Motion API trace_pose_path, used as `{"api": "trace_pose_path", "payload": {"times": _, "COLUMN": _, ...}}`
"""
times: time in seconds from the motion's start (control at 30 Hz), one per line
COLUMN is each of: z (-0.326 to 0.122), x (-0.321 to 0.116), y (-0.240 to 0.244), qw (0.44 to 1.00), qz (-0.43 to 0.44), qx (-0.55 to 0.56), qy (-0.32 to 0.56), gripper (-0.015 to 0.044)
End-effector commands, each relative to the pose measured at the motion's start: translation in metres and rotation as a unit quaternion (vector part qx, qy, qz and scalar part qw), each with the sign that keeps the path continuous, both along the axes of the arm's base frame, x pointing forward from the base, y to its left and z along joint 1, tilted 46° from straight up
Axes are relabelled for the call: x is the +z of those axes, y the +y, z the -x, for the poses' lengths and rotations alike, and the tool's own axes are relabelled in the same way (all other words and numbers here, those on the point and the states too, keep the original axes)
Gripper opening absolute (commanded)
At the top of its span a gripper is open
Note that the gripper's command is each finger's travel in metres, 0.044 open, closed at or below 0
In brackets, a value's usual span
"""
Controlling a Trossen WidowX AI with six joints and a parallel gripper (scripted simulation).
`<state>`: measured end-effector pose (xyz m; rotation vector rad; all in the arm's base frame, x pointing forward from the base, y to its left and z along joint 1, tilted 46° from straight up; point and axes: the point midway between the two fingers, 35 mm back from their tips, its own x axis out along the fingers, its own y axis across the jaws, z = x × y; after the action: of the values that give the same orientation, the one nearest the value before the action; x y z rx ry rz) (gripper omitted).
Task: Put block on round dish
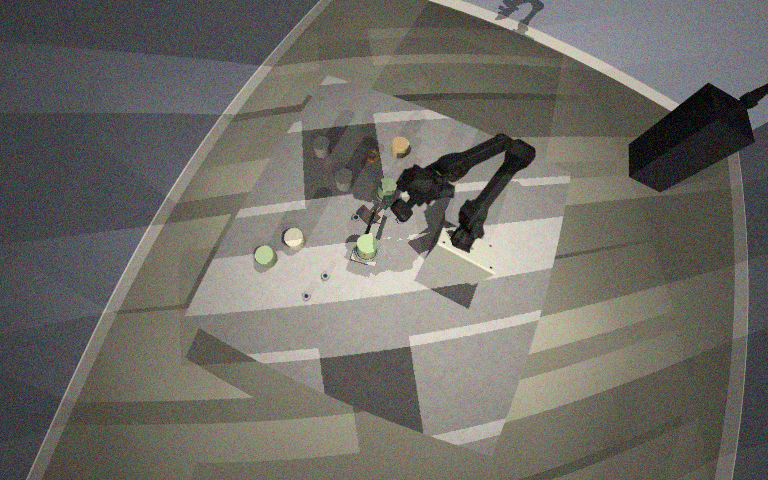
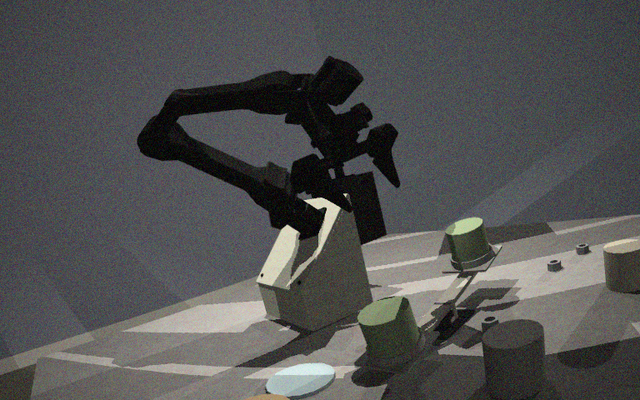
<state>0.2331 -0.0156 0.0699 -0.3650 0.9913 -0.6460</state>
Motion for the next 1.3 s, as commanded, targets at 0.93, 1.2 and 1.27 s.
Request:
{"api": "trace_pose_path", "payload": {"times": 0.93, "z": -0.068, "x": 0.001, "y": -0.123, "qw": 0.854, "qz": -0.074, "qx": -0.476, "qy": -0.198, "gripper": 0.044}}
{"api": "trace_pose_path", "payload": {"times": 1.2, "z": -0.071, "x": -0.003, "y": -0.149, "qw": 0.808, "qz": -0.071, "qx": -0.538, "qy": -0.23, "gripper": 0.044}}
{"api": "trace_pose_path", "payload": {"times": 1.27, "z": -0.071, "x": -0.003, "y": -0.149, "qw": 0.808, "qz": -0.071, "qx": -0.538, "qy": -0.23, "gripper": 0.044}}
